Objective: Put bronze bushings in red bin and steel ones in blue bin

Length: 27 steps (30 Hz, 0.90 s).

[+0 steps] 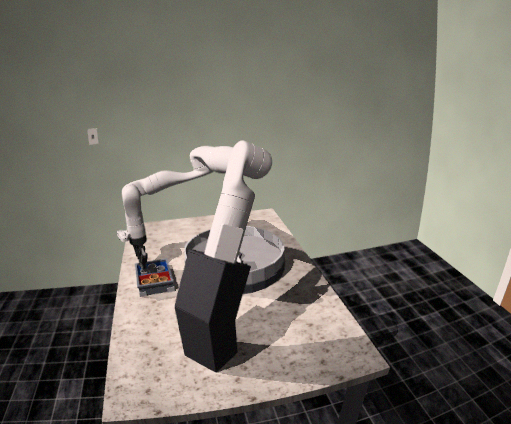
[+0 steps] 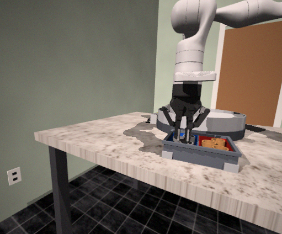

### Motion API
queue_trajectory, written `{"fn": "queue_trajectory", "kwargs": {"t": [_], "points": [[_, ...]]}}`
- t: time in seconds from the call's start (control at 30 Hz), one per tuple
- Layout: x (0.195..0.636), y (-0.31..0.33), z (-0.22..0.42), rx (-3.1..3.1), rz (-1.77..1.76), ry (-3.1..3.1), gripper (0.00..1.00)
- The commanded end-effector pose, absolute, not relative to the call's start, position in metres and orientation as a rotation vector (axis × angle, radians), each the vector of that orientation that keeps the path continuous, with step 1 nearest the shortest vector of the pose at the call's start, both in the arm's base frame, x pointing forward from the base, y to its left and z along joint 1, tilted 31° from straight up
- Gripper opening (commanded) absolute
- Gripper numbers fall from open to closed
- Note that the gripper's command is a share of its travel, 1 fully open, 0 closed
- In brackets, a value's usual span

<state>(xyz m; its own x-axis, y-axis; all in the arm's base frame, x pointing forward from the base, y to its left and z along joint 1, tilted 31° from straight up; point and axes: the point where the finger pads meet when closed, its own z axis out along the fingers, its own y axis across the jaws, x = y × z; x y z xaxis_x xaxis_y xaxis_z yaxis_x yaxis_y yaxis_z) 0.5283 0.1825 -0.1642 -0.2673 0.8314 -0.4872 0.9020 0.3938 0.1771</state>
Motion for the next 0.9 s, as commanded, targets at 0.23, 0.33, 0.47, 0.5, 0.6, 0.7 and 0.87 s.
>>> {"fn": "queue_trajectory", "kwargs": {"t": [0.23, 0.33, 0.47, 0.5, 0.6, 0.7, 0.87], "points": [[0.528, 0.185, -0.160, 1.478, -0.180, 2.148, 0.19], [0.527, 0.185, -0.159, 1.478, -0.180, 2.148, 0.19], [0.527, 0.186, -0.159, 1.478, -0.180, 2.148, 0.19], [0.527, 0.186, -0.159, 1.478, -0.180, 2.148, 0.19], [0.519, 0.194, -0.140, 1.478, -0.180, 2.148, 0.19], [0.508, 0.208, -0.111, 1.478, -0.180, 2.148, 0.19], [0.508, 0.208, -0.111, 1.478, -0.180, 2.148, 0.19]]}}
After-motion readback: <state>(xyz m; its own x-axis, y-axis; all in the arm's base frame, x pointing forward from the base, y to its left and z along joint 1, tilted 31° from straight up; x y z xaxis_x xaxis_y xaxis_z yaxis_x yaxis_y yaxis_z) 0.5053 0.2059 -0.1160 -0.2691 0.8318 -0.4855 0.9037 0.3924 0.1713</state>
